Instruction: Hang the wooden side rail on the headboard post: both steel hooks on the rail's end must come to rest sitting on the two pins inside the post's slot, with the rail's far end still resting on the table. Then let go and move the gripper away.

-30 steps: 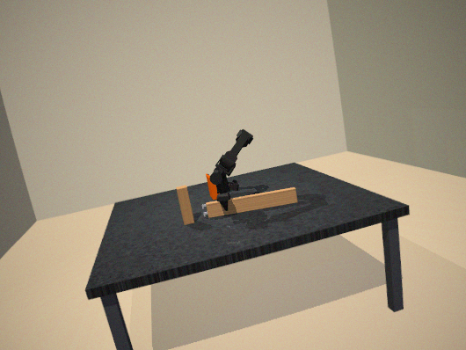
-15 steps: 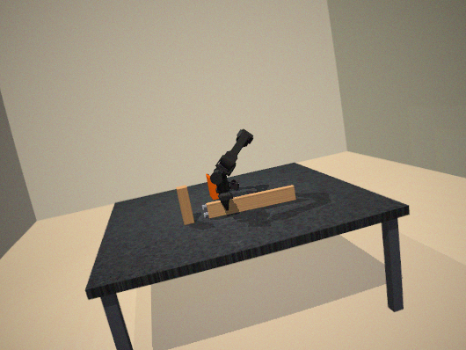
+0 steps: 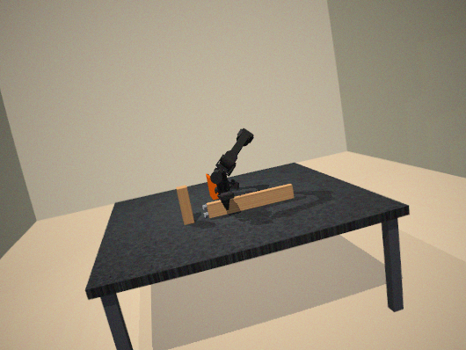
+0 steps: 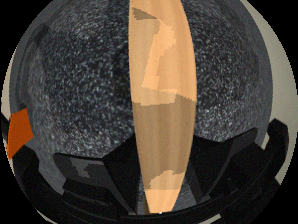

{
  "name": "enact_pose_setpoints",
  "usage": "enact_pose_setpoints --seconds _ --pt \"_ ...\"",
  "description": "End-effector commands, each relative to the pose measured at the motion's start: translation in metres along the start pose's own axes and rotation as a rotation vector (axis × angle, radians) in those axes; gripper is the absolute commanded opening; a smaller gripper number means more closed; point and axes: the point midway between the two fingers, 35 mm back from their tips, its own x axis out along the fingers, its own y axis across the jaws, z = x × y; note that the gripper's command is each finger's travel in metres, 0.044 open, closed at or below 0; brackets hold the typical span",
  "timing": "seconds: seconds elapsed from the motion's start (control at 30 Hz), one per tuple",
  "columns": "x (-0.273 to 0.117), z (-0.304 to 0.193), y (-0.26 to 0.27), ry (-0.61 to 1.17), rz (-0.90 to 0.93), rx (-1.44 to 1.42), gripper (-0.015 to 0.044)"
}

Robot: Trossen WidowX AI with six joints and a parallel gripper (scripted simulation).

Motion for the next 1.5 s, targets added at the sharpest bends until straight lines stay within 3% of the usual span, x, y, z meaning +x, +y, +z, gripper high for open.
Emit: enact_pose_setpoints --seconds 0.0,1.47 --pt "-0.0004 0.0027 0.0029 -0.001 0.001 -0.024 0.0000" --pt "-0.0042 0.0010 0.0030 -0.001 0.001 -0.024 0.0000"
